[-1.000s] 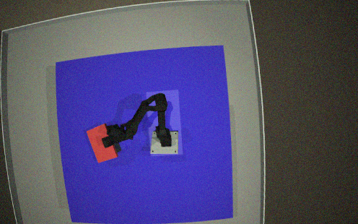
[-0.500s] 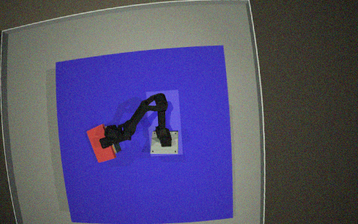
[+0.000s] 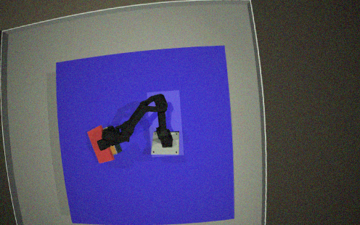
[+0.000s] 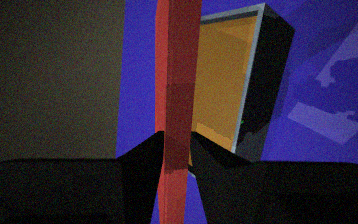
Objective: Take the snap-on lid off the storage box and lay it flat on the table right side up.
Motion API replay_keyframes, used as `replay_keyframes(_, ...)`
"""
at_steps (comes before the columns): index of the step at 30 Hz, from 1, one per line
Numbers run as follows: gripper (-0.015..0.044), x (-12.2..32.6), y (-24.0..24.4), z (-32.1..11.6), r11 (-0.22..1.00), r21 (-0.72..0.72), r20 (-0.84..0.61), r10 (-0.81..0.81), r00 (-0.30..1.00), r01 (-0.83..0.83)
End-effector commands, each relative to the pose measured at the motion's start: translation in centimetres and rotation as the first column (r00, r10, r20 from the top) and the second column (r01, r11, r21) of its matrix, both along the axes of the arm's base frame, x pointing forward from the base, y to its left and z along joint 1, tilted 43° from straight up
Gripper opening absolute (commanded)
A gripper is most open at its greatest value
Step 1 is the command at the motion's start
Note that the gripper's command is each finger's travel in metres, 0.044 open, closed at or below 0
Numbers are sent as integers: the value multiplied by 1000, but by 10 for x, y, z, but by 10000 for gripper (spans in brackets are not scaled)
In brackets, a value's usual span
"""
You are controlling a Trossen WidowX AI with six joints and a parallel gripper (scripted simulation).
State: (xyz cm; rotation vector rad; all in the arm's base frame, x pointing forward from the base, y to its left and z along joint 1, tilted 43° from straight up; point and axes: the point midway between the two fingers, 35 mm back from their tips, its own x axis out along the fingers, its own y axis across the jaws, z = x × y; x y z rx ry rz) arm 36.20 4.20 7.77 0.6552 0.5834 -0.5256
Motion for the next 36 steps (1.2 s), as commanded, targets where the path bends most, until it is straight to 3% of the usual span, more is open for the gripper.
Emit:
replay_keyframes(1,0,5,7,5,1000,8,8,3,1000,-3)
replay_keyframes(36,0,18,42,35,1000,10,8,3,1000,-3)
